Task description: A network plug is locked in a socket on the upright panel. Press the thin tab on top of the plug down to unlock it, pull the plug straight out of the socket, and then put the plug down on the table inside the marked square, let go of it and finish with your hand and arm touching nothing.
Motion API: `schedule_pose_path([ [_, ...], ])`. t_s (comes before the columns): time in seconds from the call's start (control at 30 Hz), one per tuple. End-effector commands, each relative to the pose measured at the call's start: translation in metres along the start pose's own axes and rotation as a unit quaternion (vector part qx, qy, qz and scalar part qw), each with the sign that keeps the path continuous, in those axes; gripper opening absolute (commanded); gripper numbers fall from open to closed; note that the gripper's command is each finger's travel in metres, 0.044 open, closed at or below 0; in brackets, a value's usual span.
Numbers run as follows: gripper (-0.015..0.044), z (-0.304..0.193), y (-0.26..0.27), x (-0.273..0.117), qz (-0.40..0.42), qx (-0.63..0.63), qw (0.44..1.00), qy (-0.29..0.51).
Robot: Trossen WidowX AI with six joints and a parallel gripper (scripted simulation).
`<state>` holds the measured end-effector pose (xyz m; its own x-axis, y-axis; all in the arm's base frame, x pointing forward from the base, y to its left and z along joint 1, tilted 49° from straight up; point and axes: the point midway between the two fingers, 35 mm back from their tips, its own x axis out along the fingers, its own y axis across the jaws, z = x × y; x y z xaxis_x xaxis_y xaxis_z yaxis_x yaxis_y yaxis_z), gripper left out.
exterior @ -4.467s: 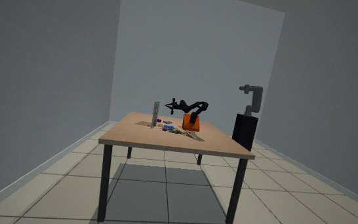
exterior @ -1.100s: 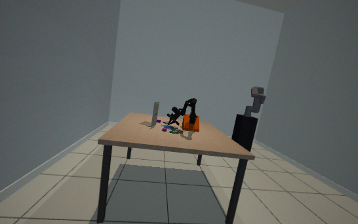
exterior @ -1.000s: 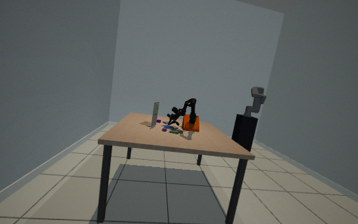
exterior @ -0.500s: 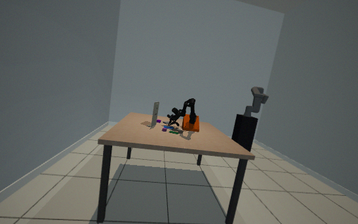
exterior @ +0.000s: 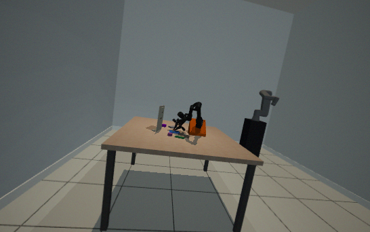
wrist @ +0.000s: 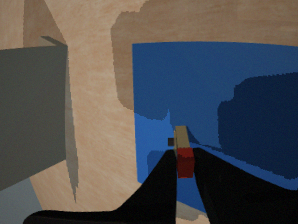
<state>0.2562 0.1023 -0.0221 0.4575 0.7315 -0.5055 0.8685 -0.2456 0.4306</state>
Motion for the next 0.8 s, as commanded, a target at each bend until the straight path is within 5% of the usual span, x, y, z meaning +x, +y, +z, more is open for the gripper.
schedule_pose_path([
  [0.0,0.0131,0.0,0.0,0.0,0.0,-0.001,1.0,0.0],
  [0.77,0.0156,0.002,0.0,-0.015,-0.002,0.0,1.0,-0.002],
])
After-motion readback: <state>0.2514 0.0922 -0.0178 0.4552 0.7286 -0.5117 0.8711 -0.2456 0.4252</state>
